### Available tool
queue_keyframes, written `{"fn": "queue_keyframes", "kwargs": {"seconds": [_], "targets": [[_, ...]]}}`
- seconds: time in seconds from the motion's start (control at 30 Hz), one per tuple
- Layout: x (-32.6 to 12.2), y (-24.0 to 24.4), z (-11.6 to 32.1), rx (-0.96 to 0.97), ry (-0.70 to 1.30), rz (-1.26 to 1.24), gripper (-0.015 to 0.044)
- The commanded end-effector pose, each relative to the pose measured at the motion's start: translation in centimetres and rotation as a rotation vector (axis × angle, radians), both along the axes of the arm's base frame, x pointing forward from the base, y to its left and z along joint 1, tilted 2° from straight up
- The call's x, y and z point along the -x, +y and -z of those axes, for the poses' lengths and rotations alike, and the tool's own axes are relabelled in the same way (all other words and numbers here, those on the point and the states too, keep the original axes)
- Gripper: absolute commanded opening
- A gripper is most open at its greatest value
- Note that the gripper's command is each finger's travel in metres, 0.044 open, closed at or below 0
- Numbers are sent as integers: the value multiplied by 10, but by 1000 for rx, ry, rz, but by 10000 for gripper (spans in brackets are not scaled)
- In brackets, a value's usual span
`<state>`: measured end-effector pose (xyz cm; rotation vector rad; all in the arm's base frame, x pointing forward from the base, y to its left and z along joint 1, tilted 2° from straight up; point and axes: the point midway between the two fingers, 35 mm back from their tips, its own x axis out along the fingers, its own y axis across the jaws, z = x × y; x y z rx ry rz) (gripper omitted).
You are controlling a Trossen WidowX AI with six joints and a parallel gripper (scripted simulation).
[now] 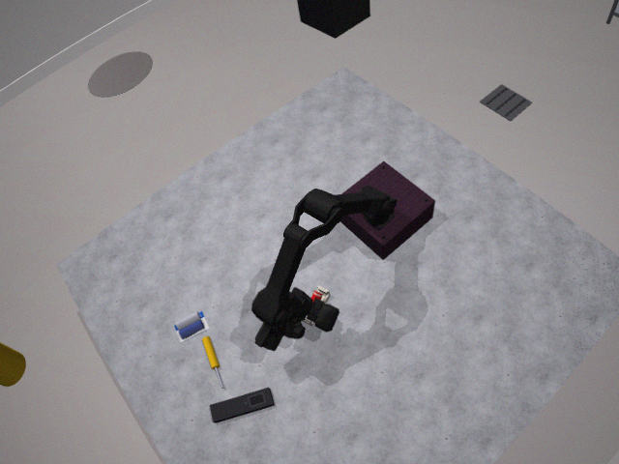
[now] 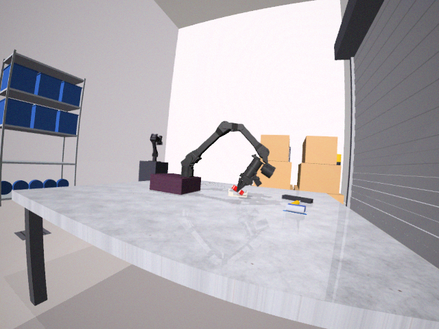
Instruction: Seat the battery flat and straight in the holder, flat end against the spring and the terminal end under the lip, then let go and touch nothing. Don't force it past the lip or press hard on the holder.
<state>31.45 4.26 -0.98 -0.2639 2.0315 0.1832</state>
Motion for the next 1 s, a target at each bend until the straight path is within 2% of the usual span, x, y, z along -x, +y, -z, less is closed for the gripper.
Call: {"fn": "queue_keyframes", "kwargs": {"seconds": [0.0,0.97], "targets": [[-5,2,1,-2,-8,3,87],[-9,3,4,-21,-66,4,87]]}}
